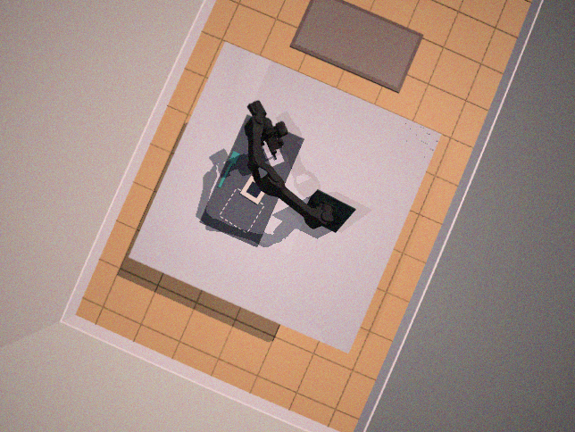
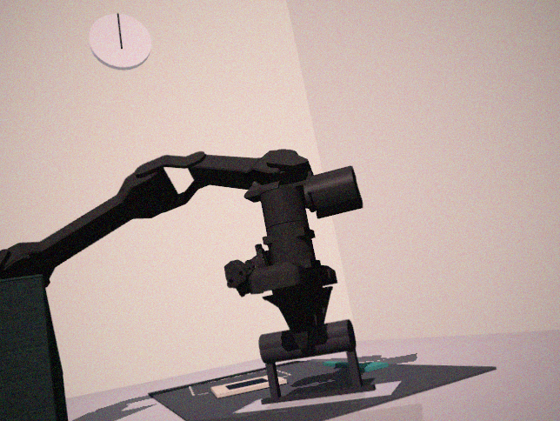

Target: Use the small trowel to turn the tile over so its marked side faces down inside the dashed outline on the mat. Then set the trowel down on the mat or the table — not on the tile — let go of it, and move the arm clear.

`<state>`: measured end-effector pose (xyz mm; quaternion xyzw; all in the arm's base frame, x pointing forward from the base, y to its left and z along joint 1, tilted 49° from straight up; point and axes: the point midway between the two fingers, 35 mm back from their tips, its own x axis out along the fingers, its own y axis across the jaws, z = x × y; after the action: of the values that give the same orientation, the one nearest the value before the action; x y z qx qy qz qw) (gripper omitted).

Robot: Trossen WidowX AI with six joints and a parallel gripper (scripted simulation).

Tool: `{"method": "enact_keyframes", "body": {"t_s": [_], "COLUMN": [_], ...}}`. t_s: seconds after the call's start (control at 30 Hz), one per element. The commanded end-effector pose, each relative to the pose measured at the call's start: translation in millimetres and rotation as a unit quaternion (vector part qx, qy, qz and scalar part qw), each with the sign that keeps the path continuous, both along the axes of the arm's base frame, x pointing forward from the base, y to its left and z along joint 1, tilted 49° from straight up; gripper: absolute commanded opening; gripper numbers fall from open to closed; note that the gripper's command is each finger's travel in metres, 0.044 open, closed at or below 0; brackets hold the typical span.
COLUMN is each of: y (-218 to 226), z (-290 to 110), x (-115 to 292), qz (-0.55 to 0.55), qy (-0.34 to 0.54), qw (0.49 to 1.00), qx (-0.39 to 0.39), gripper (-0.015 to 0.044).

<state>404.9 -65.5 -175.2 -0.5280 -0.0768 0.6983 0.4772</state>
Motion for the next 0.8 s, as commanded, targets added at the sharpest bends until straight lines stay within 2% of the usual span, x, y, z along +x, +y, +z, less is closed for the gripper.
{"method": "enact_keyframes", "body": {"t_s": [0.0, 0.13, 0.77], "y": [-6, -29, -28], "z": [4, 28, 27], "x": [-1, -1, -3], "qz": [0.001, -0.003, -0.011], "qy": [-0.001, -0.008, 0.016], "qw": [1.0, 1.0, 1.0], "qx": [-0.003, -0.016, -0.001], "gripper": [0.027, 0.027, 0.027]}}
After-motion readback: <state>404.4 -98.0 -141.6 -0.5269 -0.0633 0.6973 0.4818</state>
